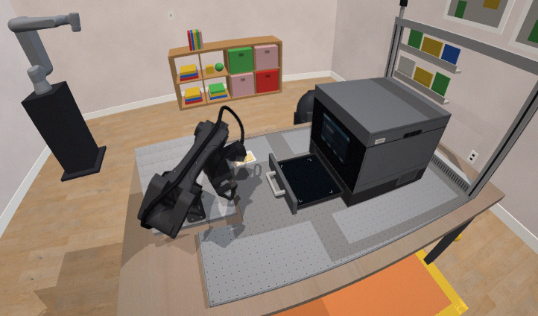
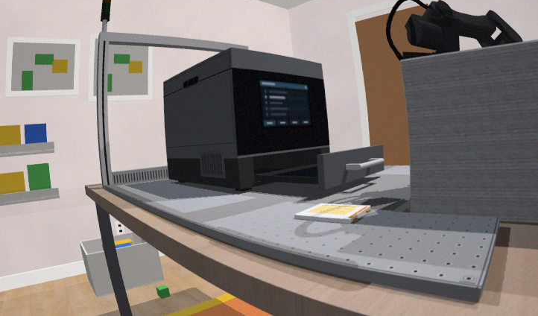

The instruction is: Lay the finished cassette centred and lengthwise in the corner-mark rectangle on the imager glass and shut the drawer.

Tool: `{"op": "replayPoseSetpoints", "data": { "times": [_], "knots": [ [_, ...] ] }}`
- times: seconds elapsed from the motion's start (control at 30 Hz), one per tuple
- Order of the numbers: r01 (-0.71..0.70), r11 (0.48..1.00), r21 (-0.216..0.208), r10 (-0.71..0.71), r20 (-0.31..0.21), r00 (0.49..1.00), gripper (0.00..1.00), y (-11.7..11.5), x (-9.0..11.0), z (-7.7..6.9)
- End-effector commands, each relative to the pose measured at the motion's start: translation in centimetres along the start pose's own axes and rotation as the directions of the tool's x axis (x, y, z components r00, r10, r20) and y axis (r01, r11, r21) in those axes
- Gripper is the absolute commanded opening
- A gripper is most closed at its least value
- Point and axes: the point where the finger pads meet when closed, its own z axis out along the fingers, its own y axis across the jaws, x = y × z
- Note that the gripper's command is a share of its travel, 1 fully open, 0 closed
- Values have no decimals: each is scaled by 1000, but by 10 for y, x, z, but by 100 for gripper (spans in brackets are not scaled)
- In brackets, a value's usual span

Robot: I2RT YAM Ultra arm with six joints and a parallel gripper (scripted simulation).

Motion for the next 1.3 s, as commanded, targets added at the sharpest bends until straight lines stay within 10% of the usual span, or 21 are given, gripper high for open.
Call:
{"op": "replayPoseSetpoints", "data": {
  "times": [0.0, 0.53, 0.57, 1.27],
  "knots": [
    [-1, 1000, -1, 1, 7, 1000, 100, 1, -2, -1],
    [-1, 1000, -1, 1, 7, 1000, 100, 1, -2, -1],
    [-52, 998, -20, 52, -13, 999, 35, 4, -11, -6],
    [-171, 985, -17, 169, -78, 983, 35, 13, -106, -23]
  ]
}}
